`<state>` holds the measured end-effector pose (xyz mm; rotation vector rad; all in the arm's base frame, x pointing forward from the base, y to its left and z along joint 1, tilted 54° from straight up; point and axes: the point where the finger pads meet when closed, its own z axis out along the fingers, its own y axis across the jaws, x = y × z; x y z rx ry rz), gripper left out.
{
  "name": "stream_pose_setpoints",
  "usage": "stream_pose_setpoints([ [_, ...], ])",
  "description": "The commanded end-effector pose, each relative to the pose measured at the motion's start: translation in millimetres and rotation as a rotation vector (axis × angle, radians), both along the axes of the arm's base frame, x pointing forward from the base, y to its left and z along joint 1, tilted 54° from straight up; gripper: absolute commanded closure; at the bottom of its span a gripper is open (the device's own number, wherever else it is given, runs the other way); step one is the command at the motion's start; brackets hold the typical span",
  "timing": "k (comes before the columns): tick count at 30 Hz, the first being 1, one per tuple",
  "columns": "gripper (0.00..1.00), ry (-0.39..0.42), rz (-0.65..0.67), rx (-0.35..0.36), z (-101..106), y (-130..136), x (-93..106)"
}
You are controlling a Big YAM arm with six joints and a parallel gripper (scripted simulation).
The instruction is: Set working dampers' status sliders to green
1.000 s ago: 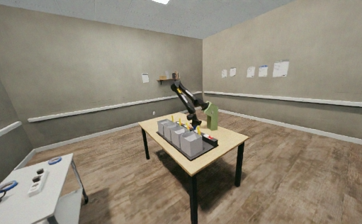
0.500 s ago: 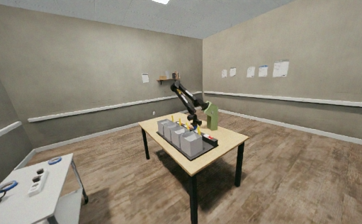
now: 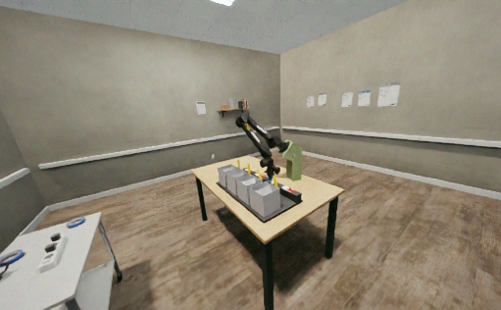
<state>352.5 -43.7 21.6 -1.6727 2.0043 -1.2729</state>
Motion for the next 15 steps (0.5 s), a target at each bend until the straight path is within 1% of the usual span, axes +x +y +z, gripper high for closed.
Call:
stream_pose_setpoints([
  [1,1.00,-0.009,0.019,0.012,-0.6,10.0,4.6],
  [15,1.00,-0.006,0.019,0.012,-3.3,16.4,6.1],
])
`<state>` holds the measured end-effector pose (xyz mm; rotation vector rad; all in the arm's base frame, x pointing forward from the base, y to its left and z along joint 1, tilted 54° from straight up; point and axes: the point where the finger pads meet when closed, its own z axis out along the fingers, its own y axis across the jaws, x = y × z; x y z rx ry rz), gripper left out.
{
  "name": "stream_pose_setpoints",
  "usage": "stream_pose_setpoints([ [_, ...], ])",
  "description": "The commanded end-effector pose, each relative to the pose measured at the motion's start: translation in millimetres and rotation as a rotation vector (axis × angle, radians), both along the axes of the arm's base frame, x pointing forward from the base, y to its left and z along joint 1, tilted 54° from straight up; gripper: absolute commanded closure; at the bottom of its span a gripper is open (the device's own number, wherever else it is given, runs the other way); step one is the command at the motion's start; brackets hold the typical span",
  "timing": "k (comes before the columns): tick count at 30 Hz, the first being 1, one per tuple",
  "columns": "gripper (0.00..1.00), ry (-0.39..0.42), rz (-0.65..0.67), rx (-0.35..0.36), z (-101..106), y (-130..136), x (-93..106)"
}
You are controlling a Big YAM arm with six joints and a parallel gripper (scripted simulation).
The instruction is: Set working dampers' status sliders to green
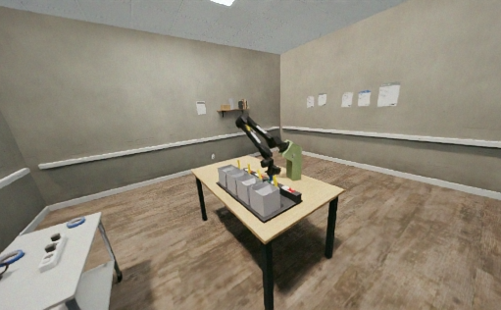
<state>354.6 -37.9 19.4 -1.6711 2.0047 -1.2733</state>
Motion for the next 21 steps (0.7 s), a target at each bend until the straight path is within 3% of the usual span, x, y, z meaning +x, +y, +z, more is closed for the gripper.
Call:
stream_pose_setpoints([
  [1,1.00,-0.005,0.020,0.011,-1.4,10.9,4.1],
  [21,1.00,-0.005,0.024,0.009,-1.3,15.9,5.7],
])
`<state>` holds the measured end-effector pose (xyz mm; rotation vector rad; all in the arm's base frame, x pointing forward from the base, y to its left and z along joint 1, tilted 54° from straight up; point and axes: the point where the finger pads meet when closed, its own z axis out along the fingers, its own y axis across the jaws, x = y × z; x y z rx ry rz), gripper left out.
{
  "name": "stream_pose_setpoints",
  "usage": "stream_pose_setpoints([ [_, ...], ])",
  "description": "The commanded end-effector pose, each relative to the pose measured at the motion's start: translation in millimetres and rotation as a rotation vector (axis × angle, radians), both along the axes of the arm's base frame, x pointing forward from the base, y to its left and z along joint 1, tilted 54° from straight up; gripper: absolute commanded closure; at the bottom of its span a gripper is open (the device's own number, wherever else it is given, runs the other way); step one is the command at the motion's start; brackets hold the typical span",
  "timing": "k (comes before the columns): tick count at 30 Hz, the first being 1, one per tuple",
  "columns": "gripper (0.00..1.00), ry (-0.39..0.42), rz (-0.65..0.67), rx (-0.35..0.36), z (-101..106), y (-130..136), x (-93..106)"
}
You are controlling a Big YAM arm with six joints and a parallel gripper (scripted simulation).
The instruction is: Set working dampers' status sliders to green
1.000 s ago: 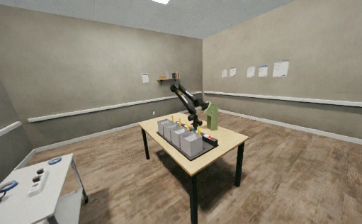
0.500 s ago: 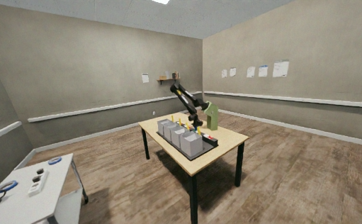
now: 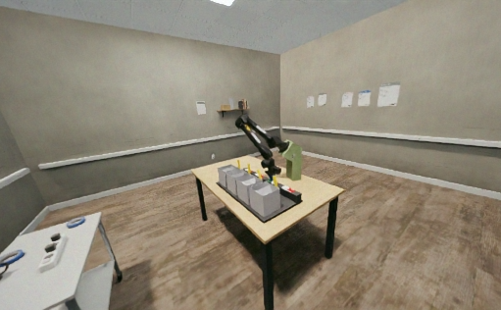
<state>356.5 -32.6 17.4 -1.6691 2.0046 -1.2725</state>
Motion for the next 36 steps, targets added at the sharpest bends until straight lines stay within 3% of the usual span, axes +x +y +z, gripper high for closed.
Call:
stream_pose_setpoints([
  [1,1.00,-0.002,0.022,0.008,-0.2,10.6,3.6],
  [36,1.00,0.001,0.024,0.007,-1.7,12.7,3.9],
])
